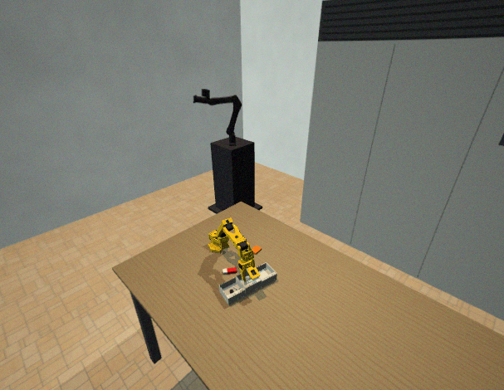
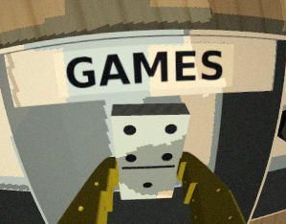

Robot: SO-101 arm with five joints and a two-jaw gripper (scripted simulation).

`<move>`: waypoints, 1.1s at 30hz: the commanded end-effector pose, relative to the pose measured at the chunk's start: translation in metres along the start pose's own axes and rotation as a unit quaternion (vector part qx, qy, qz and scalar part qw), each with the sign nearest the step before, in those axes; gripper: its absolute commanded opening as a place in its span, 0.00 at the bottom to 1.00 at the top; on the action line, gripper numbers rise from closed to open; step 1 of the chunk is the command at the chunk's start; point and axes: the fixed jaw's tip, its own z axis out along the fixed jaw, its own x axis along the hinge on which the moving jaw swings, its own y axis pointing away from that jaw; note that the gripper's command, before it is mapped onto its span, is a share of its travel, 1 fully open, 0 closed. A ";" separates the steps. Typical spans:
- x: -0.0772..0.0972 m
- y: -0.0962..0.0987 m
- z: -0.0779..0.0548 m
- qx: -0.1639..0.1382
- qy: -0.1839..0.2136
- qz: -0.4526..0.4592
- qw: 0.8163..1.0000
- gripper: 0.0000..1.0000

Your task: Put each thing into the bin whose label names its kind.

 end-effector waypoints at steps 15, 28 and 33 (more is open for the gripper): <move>-0.010 -0.002 -0.007 0.000 -0.035 0.000 0.999 0.00; -0.009 -0.002 -0.003 0.000 -0.035 0.000 0.999 0.00; -0.009 -0.002 -0.003 0.000 -0.035 0.000 0.999 0.01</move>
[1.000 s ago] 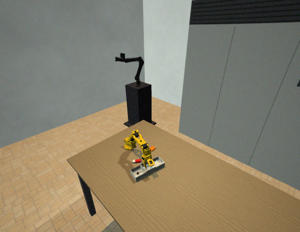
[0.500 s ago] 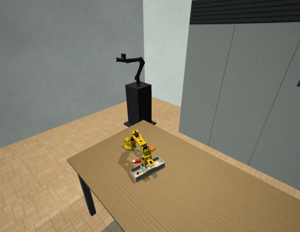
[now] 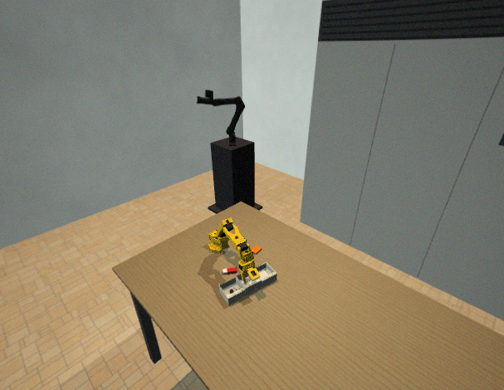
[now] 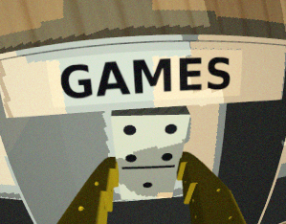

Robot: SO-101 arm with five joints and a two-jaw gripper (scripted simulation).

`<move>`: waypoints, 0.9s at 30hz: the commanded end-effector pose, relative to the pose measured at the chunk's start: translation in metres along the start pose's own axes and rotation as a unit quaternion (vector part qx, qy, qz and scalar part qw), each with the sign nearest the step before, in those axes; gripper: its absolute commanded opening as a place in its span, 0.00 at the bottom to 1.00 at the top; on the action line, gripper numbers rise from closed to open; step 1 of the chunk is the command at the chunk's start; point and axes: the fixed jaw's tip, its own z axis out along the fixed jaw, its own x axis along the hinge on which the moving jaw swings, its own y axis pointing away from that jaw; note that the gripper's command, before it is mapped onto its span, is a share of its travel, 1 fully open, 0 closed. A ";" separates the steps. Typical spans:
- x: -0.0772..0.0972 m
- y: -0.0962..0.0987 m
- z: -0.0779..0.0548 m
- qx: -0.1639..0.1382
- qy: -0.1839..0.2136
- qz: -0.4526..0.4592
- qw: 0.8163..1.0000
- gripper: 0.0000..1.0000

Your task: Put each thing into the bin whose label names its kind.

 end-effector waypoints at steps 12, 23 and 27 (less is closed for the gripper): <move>-0.008 -0.002 -0.009 0.000 -0.026 0.000 1.000 0.12; -0.008 -0.002 -0.009 0.000 -0.026 0.000 1.000 0.23; -0.008 -0.002 -0.009 0.000 -0.026 0.000 1.000 0.23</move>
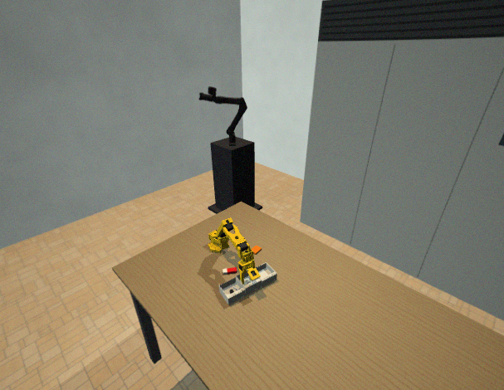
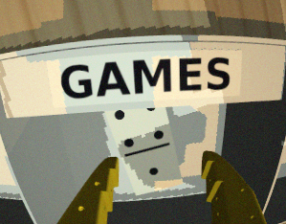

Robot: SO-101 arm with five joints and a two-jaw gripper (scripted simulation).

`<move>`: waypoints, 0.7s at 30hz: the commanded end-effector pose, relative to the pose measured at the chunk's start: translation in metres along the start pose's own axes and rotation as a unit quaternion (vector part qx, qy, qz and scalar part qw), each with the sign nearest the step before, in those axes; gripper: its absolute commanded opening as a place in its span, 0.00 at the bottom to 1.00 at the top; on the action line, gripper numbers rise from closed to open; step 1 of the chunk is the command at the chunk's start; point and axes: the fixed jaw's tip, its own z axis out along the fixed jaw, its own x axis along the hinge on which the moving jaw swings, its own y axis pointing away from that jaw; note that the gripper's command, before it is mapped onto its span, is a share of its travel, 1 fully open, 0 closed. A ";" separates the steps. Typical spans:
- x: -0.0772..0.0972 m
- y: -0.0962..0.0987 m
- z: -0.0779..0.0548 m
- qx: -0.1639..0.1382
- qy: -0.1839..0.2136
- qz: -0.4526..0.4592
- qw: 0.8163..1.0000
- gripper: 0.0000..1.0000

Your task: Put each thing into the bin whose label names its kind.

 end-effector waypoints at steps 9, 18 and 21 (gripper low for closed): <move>-0.009 -0.002 -0.013 0.000 -0.026 0.000 1.000 0.23; -0.010 -0.002 -0.034 0.000 -0.026 0.000 1.000 0.23; -0.010 -0.002 -0.040 0.000 -0.026 0.000 1.000 0.23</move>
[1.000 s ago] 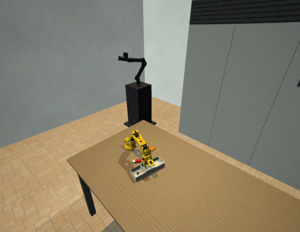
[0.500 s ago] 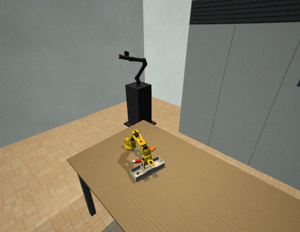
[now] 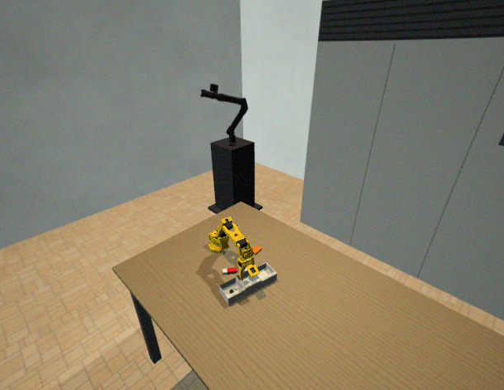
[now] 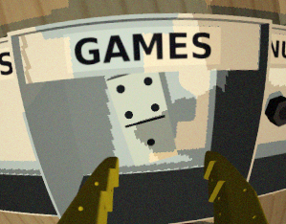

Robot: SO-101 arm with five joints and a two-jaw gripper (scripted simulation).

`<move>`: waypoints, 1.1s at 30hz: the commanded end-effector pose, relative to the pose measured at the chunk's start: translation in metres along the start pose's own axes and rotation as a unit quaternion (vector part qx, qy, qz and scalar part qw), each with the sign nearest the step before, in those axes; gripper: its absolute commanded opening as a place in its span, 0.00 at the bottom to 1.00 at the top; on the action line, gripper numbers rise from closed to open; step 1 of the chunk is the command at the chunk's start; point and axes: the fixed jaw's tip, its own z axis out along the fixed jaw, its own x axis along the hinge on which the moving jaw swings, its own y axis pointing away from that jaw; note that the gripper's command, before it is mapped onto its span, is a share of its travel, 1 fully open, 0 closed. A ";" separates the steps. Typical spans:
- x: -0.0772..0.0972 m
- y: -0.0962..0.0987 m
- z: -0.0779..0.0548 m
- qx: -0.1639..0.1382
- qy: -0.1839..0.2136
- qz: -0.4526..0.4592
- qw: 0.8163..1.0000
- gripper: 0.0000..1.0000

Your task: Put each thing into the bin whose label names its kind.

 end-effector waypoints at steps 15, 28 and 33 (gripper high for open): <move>-0.011 -0.002 -0.043 0.000 -0.040 0.000 0.999 0.23; -0.011 -0.002 -0.043 0.000 -0.040 0.000 0.999 0.23; -0.011 -0.002 -0.043 0.000 -0.040 0.000 0.999 0.23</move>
